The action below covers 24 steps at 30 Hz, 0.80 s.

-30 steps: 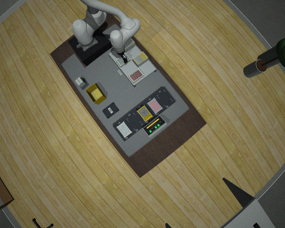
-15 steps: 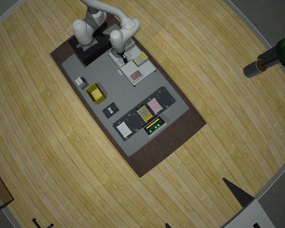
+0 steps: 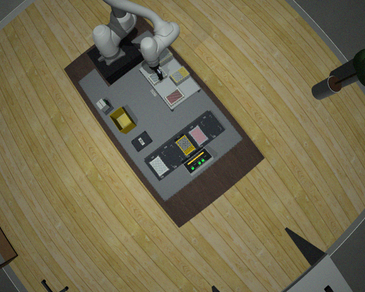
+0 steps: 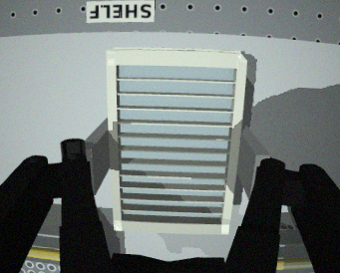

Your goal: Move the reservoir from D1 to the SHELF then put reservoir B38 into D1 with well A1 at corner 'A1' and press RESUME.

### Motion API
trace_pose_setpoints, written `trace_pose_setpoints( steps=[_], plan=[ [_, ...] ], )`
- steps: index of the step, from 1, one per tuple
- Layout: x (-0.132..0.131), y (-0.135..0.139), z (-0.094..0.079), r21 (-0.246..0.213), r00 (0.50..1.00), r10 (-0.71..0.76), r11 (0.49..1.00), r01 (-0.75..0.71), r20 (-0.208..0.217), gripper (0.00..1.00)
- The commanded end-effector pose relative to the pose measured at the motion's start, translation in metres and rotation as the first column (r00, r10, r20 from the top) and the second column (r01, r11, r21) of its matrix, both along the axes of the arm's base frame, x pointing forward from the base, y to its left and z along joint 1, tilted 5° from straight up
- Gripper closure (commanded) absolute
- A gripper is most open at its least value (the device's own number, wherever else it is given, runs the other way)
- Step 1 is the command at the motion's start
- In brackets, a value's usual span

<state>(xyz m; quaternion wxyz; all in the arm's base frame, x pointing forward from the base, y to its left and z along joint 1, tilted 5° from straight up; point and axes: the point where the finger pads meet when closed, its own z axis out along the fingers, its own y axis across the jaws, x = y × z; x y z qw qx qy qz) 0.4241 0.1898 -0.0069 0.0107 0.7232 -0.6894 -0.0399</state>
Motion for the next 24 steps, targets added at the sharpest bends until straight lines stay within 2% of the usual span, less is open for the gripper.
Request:
trace_pose_setpoints(
  steps=[1, 24],
  plan=[
    [0.0, 0.0, 0.006, 0.0, 1.0, 0.0, 1.0, 0.0, 0.0, 1.0],
    [0.003, -0.001, 0.037, 0.0, 1.0, 0.0, 1.0, 0.0, 0.0, 1.0]
  ],
)
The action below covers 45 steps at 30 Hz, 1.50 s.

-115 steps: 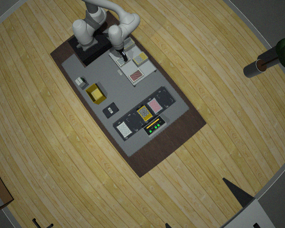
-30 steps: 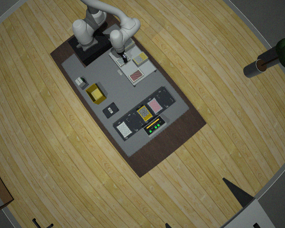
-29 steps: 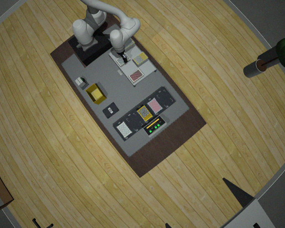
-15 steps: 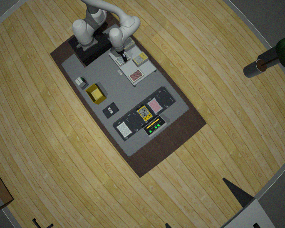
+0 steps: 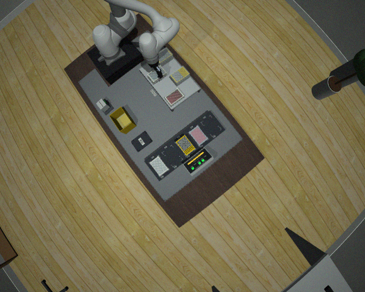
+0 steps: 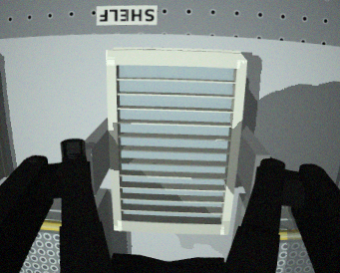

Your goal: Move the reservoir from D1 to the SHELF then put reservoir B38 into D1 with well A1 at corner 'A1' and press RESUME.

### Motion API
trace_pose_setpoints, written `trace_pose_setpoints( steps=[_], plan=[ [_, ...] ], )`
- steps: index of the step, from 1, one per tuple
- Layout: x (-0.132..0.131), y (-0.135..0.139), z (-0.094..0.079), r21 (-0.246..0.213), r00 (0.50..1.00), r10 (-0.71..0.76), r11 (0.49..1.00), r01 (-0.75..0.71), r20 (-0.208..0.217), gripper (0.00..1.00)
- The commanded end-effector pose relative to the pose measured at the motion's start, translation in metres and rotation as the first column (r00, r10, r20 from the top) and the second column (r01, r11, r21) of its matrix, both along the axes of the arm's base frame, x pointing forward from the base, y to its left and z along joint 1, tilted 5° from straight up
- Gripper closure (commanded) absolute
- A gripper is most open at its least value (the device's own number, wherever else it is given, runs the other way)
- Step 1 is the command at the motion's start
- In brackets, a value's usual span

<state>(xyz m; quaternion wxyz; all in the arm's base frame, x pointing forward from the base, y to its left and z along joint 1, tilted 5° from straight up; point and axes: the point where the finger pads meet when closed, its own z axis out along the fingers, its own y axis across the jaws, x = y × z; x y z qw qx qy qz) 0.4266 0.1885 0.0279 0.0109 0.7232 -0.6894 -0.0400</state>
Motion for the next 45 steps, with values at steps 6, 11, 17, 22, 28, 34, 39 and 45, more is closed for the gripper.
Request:
trace_pose_setpoints(
  steps=[6, 11, 17, 22, 28, 34, 39, 45],
  plan=[
    [0.001, -0.001, 0.013, 0.0, 1.0, 0.0, 1.0, 0.0, 0.0, 1.0],
    [0.001, -0.001, 0.021, 0.0, 1.0, 0.0, 1.0, 0.0, 0.0, 1.0],
    [0.002, -0.001, 0.028, 0.0, 1.0, 0.0, 1.0, 0.0, 0.0, 1.0],
    [0.003, -0.001, 0.036, 0.0, 1.0, 0.0, 1.0, 0.0, 0.0, 1.0],
    [0.003, -0.002, 0.046, 0.0, 1.0, 0.0, 1.0, 0.0, 0.0, 1.0],
    [0.004, -0.002, 0.052, 0.0, 1.0, 0.0, 1.0, 0.0, 0.0, 1.0],
    [0.004, -0.002, 0.061, 0.0, 1.0, 0.0, 1.0, 0.0, 0.0, 1.0],
    [0.005, -0.003, 0.071, 0.0, 1.0, 0.0, 1.0, 0.0, 0.0, 1.0]
  ],
)
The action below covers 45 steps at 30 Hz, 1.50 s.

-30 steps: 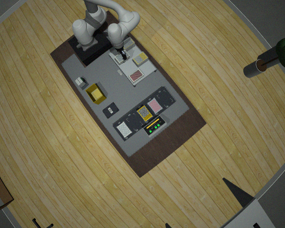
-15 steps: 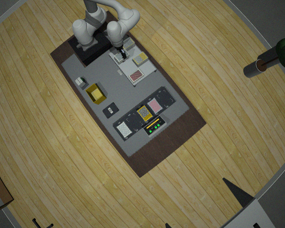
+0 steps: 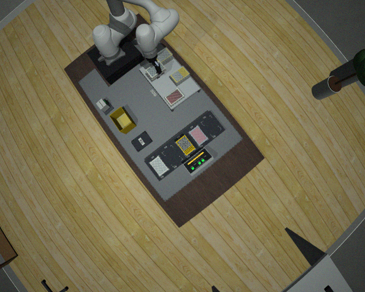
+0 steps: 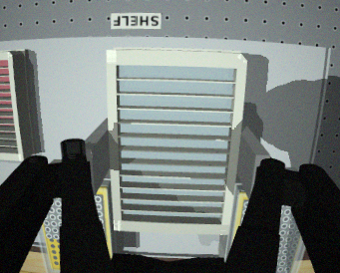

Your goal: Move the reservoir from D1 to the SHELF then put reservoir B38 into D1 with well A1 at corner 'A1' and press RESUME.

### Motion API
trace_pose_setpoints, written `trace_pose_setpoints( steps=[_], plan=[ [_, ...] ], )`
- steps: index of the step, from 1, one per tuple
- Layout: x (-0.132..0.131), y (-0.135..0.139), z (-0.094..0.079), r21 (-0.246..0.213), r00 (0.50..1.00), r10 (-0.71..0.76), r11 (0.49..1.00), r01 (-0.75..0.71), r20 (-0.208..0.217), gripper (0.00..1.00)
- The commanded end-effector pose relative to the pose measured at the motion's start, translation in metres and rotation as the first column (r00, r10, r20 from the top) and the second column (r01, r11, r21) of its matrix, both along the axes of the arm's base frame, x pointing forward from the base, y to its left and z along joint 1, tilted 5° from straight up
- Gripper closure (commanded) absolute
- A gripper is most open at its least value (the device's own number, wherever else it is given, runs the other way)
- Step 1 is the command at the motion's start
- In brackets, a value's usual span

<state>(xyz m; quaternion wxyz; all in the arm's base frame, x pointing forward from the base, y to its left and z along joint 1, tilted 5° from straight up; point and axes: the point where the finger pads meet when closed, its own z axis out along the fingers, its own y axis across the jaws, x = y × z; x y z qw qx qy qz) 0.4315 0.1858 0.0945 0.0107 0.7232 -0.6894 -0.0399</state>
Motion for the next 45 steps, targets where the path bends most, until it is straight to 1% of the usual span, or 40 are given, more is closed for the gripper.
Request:
trace_pose_setpoints(
  steps=[1, 5, 20, 22, 37, 39, 45],
  plan=[
    [0.0, 0.0, 0.006, 0.0, 1.0, 0.0, 1.0, 0.0, 0.0, 1.0],
    [0.001, 0.0, 0.009, 0.0, 1.0, 0.0, 1.0, 0.0, 0.0, 1.0],
    [0.002, -0.001, 0.034, 0.0, 1.0, 0.0, 1.0, 0.0, 0.0, 1.0],
    [0.002, -0.001, 0.034, 0.0, 1.0, 0.0, 1.0, 0.0, 0.0, 1.0],
    [0.004, -0.002, 0.059, 0.0, 1.0, 0.0, 1.0, 0.0, 0.0, 1.0],
    [0.004, -0.002, 0.059, 0.0, 1.0, 0.0, 1.0, 0.0, 0.0, 1.0],
    [0.005, -0.003, 0.069, 0.0, 1.0, 0.0, 1.0, 0.0, 0.0, 1.0]
  ],
)
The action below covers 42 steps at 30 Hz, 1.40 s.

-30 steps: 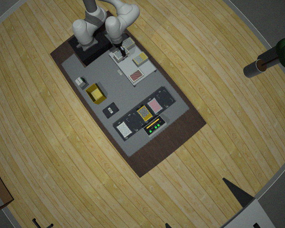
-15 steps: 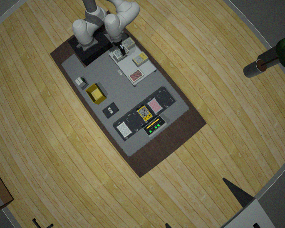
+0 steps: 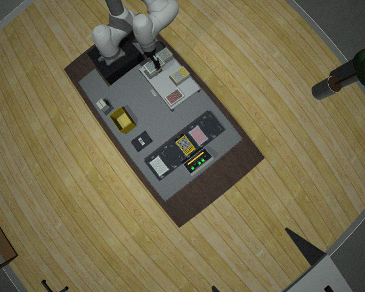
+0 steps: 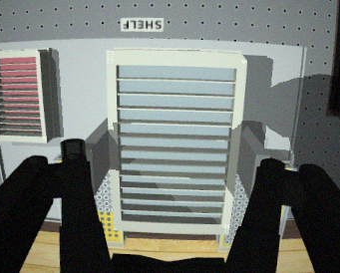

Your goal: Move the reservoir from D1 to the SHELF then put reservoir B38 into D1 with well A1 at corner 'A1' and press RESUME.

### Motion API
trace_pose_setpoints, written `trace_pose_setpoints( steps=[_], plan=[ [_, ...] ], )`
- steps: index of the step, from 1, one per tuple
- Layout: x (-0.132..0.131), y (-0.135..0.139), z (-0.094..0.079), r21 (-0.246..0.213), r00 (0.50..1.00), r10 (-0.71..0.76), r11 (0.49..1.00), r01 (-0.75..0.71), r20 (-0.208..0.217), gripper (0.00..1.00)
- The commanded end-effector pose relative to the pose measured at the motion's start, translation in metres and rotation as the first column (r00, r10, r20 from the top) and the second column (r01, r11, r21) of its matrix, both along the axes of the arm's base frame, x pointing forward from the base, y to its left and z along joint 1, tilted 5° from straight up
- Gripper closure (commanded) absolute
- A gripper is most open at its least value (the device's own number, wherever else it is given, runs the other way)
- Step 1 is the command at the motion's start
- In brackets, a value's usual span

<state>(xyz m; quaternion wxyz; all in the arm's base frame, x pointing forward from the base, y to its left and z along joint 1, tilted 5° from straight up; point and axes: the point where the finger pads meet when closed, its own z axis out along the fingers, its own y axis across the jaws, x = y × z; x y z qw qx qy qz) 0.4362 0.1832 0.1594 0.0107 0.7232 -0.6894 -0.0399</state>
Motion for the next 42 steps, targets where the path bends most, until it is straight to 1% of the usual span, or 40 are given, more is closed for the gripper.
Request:
trace_pose_setpoints(
  steps=[1, 7, 18, 42],
  plan=[
    [0.0, 0.0, 0.006, 0.0, 1.0, 0.0, 1.0, 0.0, 0.0, 1.0],
    [0.001, -0.001, 0.016, 0.0, 1.0, 0.0, 1.0, 0.0, 0.0, 1.0],
    [0.001, -0.001, 0.016, 0.0, 1.0, 0.0, 1.0, 0.0, 0.0, 1.0],
    [0.004, -0.052, 0.013, 0.0, 1.0, 0.0, 1.0, 0.0, 0.0, 1.0]
  ],
)
